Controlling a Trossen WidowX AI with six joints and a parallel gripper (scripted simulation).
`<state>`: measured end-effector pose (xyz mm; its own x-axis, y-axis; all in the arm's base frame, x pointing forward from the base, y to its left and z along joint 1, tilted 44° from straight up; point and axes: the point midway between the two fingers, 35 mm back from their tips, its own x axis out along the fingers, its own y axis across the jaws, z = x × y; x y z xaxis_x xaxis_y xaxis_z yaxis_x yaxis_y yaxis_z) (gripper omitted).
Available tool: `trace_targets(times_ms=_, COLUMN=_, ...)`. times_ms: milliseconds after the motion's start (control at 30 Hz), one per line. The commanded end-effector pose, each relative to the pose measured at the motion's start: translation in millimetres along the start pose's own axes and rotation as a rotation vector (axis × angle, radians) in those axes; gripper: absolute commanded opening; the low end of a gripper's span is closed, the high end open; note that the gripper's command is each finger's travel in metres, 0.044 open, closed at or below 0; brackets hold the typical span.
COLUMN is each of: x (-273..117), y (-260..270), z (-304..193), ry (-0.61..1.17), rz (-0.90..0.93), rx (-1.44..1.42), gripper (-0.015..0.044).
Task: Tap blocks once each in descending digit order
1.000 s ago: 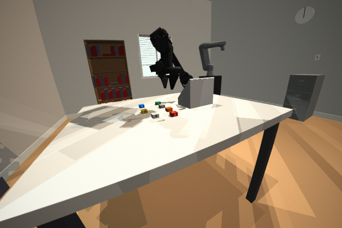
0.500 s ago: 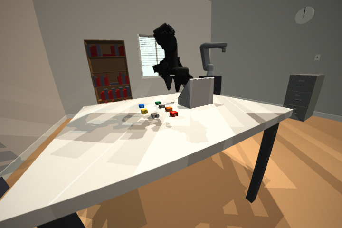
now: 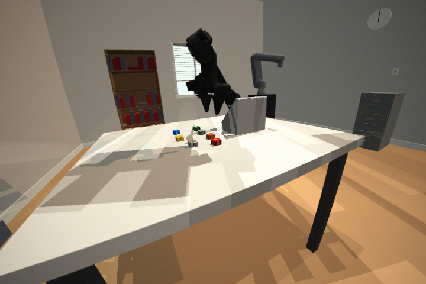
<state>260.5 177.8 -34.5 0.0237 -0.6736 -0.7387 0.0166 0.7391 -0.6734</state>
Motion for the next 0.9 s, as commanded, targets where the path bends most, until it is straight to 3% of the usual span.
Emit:
trace_targets(times_ms=0, x=2, y=-34, z=52, ry=-0.002, rz=-0.002, rx=0.020, gripper=0.0400)
trace_targets(times_ms=767, x=2, y=-42, z=61, ry=-0.002, rz=-0.004, rx=0.021, gripper=0.0400)
trace_targets(times_ms=867, x=1, y=-73, z=74, ry=-0.002, rz=-0.002, rx=0.020, gripper=0.0400)
